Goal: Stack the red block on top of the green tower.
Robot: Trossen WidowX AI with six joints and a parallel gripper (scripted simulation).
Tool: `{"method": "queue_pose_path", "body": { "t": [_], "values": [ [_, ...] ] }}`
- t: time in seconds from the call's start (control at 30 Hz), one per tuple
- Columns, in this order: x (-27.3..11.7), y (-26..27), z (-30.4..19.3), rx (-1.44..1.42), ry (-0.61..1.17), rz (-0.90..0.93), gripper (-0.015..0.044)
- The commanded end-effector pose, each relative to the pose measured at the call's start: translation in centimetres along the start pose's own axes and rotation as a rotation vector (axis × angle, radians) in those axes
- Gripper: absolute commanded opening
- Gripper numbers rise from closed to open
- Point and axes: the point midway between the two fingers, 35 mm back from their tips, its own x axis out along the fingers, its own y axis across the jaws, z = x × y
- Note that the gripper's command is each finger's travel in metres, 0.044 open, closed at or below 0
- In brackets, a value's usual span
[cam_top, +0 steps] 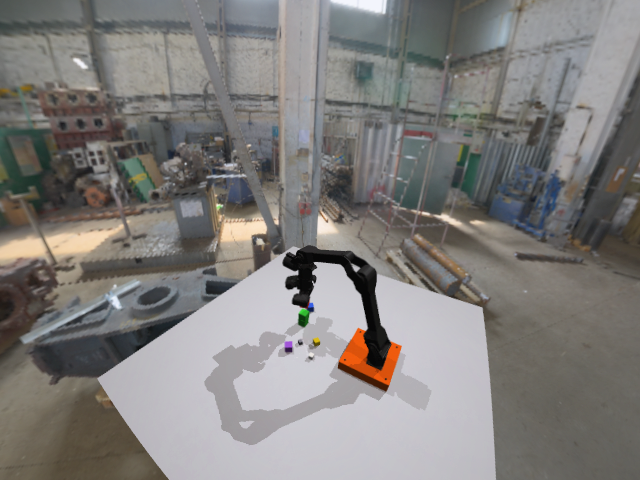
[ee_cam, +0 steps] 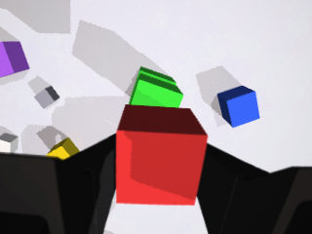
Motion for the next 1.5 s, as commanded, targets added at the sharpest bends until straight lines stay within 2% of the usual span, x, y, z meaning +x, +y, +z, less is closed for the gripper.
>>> {"method": "queue_pose_path", "body": {
  "t": [0.0, 0.53, 1.47],
  "values": [
    [0.5, 0.1, 0.4, 0.008, -0.002, 0.003, 0.0],
    [4.4, 0.1, 0.3, 0.008, -0.002, 0.003, 0.0],
    [4.5, 0.1, 0.3, 0.008, -0.002, 0.003, 0.0]
  ]
}}
